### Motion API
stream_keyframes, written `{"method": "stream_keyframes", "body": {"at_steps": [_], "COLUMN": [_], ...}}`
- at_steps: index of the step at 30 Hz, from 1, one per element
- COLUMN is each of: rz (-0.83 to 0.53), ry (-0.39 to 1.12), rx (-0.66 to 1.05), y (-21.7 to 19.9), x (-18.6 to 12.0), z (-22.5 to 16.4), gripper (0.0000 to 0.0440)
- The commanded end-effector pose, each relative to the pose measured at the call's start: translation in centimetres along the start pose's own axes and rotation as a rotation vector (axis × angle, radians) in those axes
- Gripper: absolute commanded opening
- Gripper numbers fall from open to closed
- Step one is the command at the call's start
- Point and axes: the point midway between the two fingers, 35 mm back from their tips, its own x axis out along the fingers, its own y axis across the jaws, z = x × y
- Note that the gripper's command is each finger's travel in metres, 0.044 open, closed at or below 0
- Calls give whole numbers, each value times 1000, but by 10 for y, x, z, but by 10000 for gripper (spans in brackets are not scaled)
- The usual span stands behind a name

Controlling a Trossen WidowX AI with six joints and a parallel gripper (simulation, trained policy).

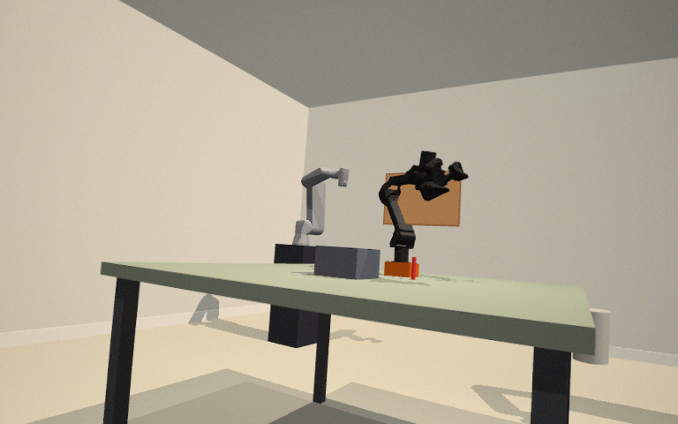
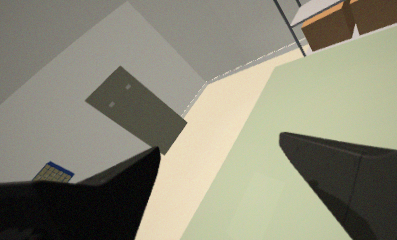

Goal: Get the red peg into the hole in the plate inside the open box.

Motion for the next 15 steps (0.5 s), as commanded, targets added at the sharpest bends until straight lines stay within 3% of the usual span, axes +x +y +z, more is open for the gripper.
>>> {"method": "stream_keyframes", "body": {"at_steps": [1,15], "rz": [-78,-460], "ry": [29,170], "rx": [52,320], "y": [-18,-97], "x": [3,-4], "z": [-7,-47], "gripper": [440,440]}}
